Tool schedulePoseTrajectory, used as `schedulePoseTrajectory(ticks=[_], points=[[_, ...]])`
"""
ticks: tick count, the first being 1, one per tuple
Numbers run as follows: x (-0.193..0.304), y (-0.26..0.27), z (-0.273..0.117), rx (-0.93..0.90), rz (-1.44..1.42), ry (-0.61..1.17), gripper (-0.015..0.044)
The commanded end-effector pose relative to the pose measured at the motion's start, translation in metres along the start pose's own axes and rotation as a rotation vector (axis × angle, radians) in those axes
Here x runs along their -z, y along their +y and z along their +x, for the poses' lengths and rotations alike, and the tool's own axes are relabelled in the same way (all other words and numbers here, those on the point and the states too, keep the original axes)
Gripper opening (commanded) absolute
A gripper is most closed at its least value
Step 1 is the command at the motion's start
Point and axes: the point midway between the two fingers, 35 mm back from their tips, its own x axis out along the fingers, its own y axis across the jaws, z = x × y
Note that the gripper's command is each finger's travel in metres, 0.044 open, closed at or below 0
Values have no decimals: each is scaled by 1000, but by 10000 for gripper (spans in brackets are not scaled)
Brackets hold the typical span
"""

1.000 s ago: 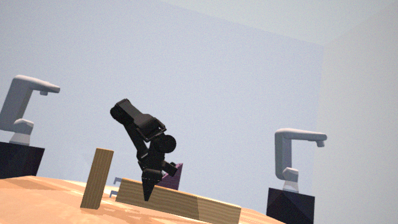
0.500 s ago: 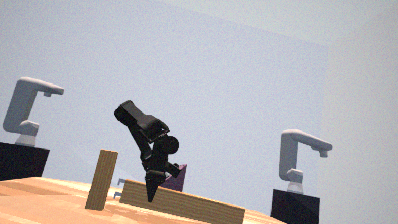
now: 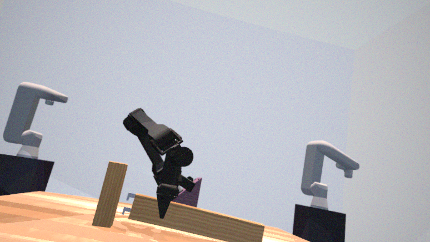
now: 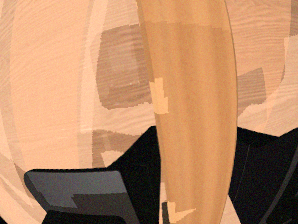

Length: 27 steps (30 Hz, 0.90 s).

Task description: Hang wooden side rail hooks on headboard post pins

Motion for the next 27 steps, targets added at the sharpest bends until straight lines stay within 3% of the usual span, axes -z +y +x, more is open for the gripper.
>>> schedulePoseTrajectory(ticks=[1,27], points=[[3,-4,-7,19,4,-2,0],[6,-4,-7,19,4,-2,0]])
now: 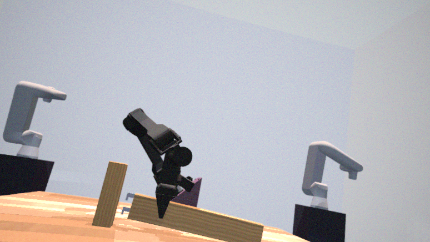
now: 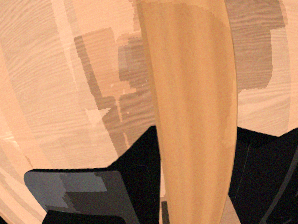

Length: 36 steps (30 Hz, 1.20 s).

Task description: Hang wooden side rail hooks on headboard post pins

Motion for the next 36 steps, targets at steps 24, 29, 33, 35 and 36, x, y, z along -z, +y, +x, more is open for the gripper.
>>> schedulePoseTrajectory(ticks=[24,29,33,35,36], points=[[6,-4,-7,22,5,-1,0],[6,-3,-7,22,5,-1,0],[7,-3,-6,22,5,-1,0],[7,-2,-6,22,5,-1,0],[7,-2,-6,22,5,-1,0]])
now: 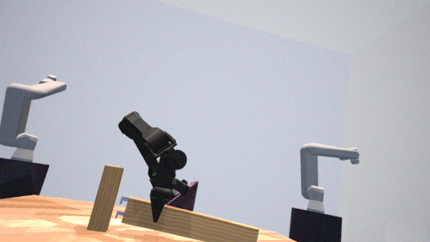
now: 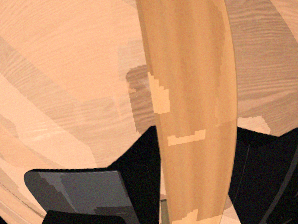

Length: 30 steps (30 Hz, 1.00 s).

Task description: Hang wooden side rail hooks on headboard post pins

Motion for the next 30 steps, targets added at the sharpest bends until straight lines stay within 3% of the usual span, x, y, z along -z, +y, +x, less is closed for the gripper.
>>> schedulePoseTrajectory(ticks=[1,30], points=[[2,-2,-6,19,5,-1,0],[5,-3,-6,19,5,-1,0]])
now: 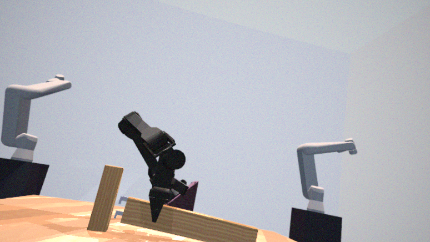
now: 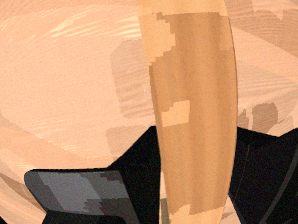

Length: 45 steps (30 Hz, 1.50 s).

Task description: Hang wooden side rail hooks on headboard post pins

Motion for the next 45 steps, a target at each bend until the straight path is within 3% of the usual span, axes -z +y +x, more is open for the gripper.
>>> schedulePoseTrajectory(ticks=[1,45], points=[[3,-3,-7,19,4,0,0],[8,-2,-6,19,4,0,0]])
